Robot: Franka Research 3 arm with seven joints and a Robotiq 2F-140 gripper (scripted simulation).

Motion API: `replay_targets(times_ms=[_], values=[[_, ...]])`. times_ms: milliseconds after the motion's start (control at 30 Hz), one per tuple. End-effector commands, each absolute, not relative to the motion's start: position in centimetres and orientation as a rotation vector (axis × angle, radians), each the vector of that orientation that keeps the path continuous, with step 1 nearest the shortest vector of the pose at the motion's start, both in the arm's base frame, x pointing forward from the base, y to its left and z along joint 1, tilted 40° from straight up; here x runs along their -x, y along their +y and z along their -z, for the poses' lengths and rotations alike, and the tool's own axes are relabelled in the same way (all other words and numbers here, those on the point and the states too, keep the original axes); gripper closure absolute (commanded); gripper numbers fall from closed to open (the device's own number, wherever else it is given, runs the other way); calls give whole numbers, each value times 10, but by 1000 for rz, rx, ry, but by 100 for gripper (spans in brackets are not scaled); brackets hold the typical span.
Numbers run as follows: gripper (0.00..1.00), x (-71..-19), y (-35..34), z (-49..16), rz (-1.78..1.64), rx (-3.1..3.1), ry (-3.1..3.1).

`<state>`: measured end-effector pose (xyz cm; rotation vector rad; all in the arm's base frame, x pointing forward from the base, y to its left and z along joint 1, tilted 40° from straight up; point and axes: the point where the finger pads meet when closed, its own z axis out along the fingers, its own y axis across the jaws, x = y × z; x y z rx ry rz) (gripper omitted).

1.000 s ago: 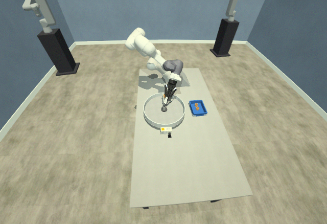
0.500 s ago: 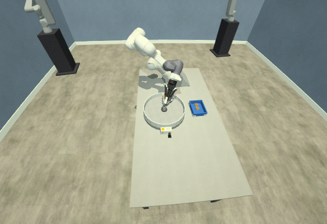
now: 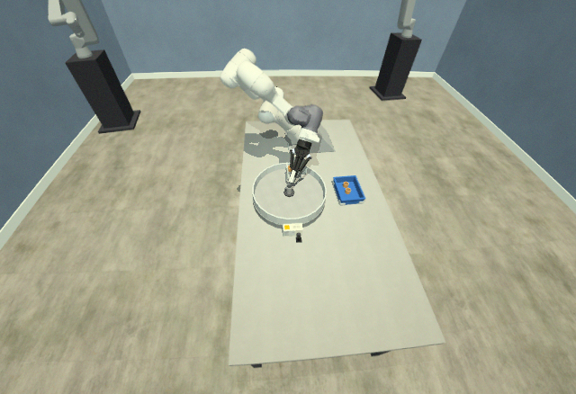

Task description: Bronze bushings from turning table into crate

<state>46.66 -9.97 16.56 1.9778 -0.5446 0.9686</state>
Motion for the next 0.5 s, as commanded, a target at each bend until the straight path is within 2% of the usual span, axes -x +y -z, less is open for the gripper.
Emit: replay_targets(times_ms=[0, 467], values=[[100, -468, -99, -166, -966, -1981, -537], [100, -467, -112, -148, -966, -1981, -537]])
